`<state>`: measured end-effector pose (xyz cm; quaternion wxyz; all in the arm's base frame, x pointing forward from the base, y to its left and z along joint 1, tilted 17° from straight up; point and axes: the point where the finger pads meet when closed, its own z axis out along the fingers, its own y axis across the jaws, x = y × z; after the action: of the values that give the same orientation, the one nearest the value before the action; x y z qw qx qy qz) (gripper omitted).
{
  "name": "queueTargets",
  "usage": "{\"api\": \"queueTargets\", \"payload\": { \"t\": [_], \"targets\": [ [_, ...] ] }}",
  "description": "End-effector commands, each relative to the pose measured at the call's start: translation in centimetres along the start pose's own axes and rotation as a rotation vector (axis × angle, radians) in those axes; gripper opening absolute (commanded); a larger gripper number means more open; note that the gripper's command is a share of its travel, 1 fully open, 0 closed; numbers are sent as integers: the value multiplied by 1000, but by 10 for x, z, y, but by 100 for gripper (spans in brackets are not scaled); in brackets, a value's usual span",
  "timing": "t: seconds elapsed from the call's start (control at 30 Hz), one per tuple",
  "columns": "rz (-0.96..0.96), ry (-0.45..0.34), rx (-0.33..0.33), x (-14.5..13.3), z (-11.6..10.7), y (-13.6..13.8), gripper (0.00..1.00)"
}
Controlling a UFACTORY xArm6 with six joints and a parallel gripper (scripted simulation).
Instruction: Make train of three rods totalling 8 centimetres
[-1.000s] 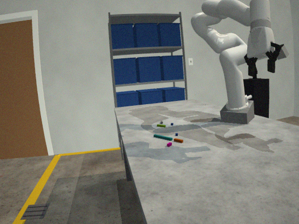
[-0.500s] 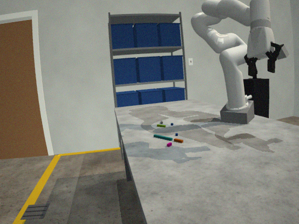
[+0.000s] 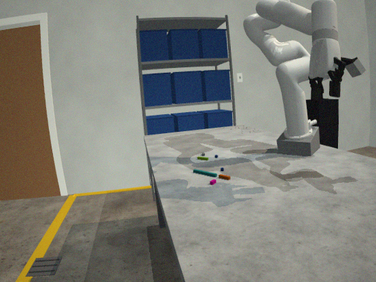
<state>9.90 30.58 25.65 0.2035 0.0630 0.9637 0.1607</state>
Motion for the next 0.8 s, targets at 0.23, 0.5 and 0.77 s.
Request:
{"api": "queueTargets", "payload": {
  "t": [0.23,0.5,0.77],
  "targets": [
    [423,34,73,-17,29,-8,100],
    [772,44,131,-34,52,-18,100],
    [1082,41,179,-50,71,-29,100]
  ]
}}
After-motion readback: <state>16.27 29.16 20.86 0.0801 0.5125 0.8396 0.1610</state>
